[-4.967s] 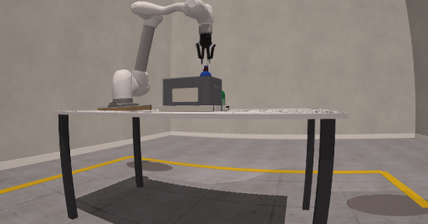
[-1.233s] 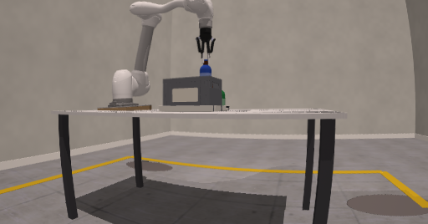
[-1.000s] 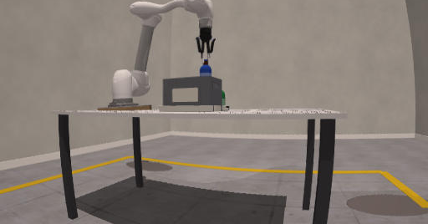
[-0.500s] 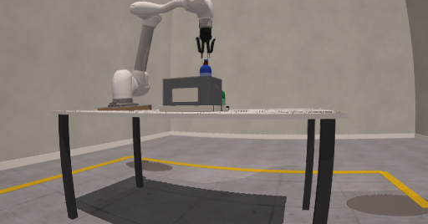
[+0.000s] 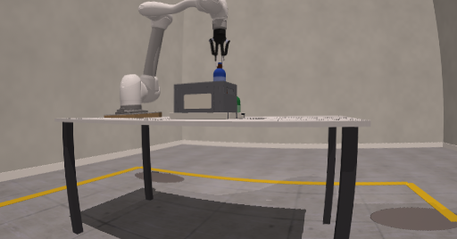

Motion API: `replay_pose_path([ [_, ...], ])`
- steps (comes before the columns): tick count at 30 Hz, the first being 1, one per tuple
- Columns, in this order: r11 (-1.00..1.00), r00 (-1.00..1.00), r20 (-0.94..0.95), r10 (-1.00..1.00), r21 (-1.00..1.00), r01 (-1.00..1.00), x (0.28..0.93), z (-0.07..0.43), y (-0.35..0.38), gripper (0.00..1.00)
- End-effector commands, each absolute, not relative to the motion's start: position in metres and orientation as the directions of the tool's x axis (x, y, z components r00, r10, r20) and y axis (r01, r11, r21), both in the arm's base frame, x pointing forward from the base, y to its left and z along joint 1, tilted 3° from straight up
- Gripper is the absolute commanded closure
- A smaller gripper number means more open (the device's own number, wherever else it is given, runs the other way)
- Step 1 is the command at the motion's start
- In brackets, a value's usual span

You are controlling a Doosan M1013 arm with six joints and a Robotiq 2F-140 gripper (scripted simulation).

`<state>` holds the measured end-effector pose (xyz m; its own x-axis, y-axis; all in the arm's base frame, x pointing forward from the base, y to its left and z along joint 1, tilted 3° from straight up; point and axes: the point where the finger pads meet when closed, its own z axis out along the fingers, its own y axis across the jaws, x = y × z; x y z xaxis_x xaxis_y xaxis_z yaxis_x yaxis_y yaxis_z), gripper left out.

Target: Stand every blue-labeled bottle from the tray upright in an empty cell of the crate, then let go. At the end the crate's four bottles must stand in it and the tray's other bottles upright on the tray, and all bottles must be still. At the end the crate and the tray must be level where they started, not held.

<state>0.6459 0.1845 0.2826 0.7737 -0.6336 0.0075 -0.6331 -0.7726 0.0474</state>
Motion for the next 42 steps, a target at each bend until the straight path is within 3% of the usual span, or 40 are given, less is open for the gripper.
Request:
replay_pose_path([
  [1,-0.773,0.774,0.008,-0.634,0.047,-0.633,0.646,0.286,0.185,1.00],
  [42,-0.773,0.774,0.008,-0.634,0.047,-0.633,0.646,0.299,0.185,1.00],
])
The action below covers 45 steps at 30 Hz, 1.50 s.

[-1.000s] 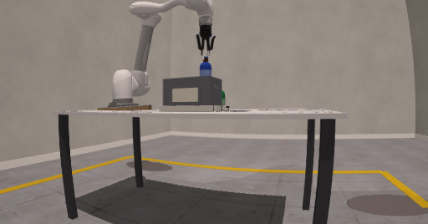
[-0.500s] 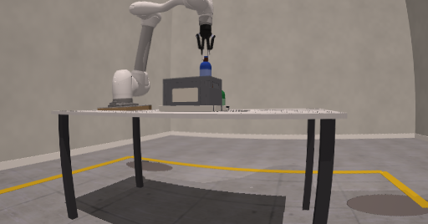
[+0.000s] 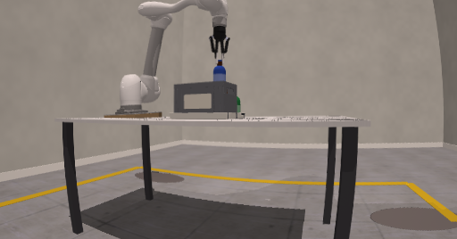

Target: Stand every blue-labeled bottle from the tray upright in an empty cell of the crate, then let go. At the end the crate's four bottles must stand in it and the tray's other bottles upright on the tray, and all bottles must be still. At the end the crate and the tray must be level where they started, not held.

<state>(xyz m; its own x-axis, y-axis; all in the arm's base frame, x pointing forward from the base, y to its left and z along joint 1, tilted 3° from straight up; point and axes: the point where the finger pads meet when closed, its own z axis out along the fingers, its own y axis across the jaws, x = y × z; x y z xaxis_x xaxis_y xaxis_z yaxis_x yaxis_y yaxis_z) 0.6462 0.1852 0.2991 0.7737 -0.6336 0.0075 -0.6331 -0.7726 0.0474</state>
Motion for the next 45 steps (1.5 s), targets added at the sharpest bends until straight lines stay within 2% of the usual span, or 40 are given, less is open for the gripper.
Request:
replay_pose_path([
  [1,-0.773,0.774,0.008,-0.634,0.047,-0.633,0.6462,0.2992,0.1852,1.00],
  [45,-0.773,0.774,0.008,-0.634,0.047,-0.633,0.6475,0.2994,0.1788,1.00],
])
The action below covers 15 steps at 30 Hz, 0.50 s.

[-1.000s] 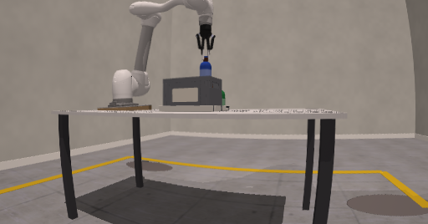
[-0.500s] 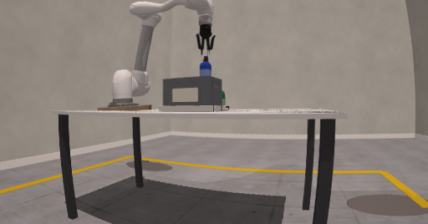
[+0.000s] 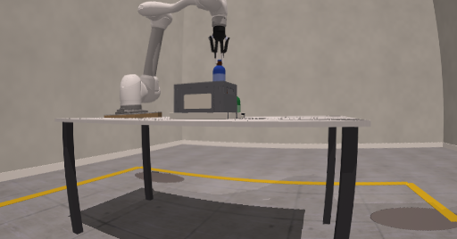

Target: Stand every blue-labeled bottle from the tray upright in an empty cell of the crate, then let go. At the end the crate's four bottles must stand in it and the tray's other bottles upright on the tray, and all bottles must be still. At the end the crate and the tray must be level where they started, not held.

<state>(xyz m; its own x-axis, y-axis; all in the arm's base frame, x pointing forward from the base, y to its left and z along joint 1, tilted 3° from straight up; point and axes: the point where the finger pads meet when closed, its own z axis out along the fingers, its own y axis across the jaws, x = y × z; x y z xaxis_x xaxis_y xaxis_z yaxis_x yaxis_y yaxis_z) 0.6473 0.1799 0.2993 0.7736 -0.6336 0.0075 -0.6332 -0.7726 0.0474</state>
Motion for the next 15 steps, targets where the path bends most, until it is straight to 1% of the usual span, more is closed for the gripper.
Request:
replay_pose_path([
  [1,-0.773,0.774,0.008,-0.634,0.047,-0.633,0.648,0.299,0.178,1.00],
  [15,-0.773,0.774,0.008,-0.634,0.047,-0.633,0.650,0.300,0.167,1.00],
])
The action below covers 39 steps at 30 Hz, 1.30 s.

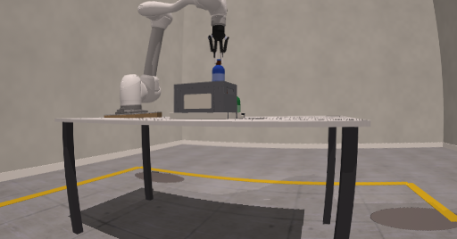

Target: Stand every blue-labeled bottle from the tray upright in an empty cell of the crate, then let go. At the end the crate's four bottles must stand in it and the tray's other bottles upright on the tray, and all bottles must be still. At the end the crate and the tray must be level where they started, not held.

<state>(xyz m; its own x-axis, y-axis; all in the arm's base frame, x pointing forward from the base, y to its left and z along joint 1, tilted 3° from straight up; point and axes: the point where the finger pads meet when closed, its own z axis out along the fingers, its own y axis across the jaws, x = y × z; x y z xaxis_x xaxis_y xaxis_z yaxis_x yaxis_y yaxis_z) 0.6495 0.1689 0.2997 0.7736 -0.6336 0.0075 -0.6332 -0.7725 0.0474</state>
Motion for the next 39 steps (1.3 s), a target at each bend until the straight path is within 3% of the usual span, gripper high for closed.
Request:
replay_pose_path([
  [1,-0.773,0.774,0.008,-0.634,0.047,-0.633,0.650,0.300,0.166,1.00],
  [39,-0.773,0.774,0.008,-0.634,0.047,-0.633,0.663,0.302,0.104,1.00],
])
